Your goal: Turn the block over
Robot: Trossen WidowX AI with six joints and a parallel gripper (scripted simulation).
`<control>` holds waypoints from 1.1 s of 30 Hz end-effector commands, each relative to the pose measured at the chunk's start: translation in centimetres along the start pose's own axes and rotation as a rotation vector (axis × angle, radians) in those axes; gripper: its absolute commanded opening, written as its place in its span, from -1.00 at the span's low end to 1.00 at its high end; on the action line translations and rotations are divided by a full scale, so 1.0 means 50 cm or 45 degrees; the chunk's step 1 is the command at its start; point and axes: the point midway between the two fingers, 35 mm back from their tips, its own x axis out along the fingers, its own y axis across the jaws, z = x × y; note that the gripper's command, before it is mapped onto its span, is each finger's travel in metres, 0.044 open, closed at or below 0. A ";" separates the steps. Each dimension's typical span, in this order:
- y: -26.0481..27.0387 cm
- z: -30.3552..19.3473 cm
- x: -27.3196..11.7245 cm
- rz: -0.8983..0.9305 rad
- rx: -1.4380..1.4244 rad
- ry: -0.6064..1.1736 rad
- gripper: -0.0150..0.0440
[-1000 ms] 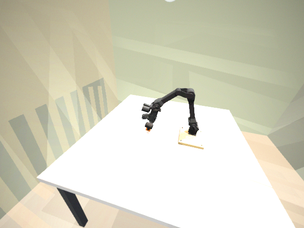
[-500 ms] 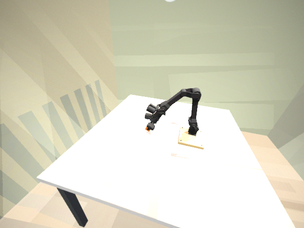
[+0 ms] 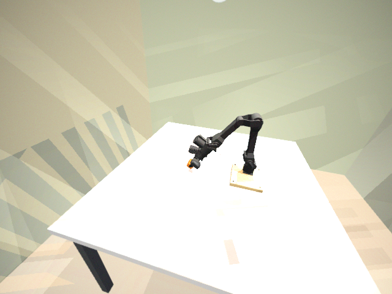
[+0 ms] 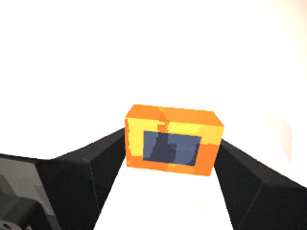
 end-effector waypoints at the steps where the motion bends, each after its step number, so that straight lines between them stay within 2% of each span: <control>1: -0.001 -0.007 0.020 -0.008 0.003 -0.050 -0.49; 17: 0.001 -0.021 0.067 -0.013 -0.007 -0.343 -0.49; 33: -0.001 -0.043 0.047 -0.009 0.006 -0.633 -0.49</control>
